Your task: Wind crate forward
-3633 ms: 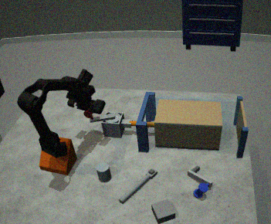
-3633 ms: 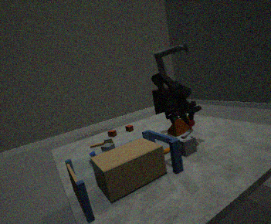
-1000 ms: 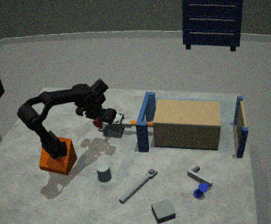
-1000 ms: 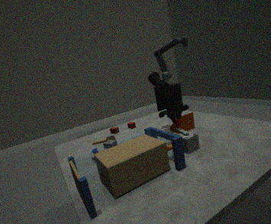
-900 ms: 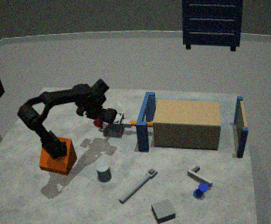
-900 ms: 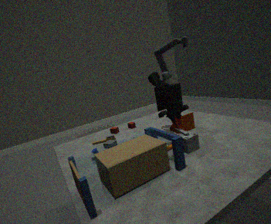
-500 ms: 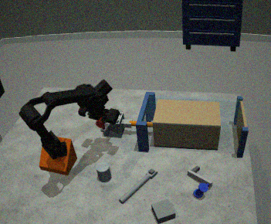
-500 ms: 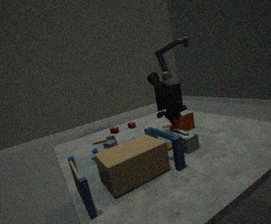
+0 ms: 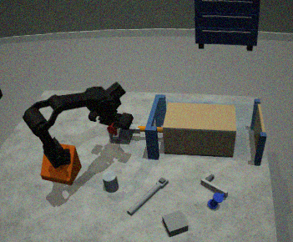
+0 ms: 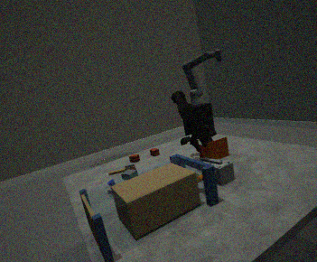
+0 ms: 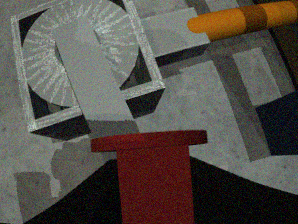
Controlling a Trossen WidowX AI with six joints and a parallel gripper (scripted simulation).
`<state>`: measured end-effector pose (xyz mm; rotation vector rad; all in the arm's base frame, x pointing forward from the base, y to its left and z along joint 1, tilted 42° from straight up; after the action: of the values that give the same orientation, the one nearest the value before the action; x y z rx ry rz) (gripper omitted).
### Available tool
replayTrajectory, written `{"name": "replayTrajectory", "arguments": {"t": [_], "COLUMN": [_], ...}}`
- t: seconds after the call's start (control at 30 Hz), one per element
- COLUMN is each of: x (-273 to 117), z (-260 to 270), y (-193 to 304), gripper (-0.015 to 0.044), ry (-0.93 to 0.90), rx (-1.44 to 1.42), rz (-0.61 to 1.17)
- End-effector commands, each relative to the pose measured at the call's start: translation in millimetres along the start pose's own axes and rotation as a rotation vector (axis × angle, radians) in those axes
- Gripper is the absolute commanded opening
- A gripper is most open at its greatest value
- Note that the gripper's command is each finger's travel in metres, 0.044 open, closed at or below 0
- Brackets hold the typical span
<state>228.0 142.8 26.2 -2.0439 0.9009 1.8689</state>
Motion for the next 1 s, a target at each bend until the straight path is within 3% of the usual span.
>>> {"name": "replayTrajectory", "arguments": {"t": [0.0, 0.97], "x": [3.4, 11.8], "z": [-7.9, -31.4], "y": [-4.2, -28.0], "gripper": [0.0, 0.0], "ry": [0.018, 0.02], "rx": [0.002, 0.003], "rz": [0.001, -0.001]}}
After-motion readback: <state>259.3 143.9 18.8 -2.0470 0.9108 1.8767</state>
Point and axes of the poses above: the point midway between the two fingers, 35 mm back from their tips, its own x axis out along the fingers, its own z axis across the jaws, y = z × x, the point moved 8 cm from there along -x, back along the fingers, and after that the axes turned 10 degrees about x, right-handed, at the moved point
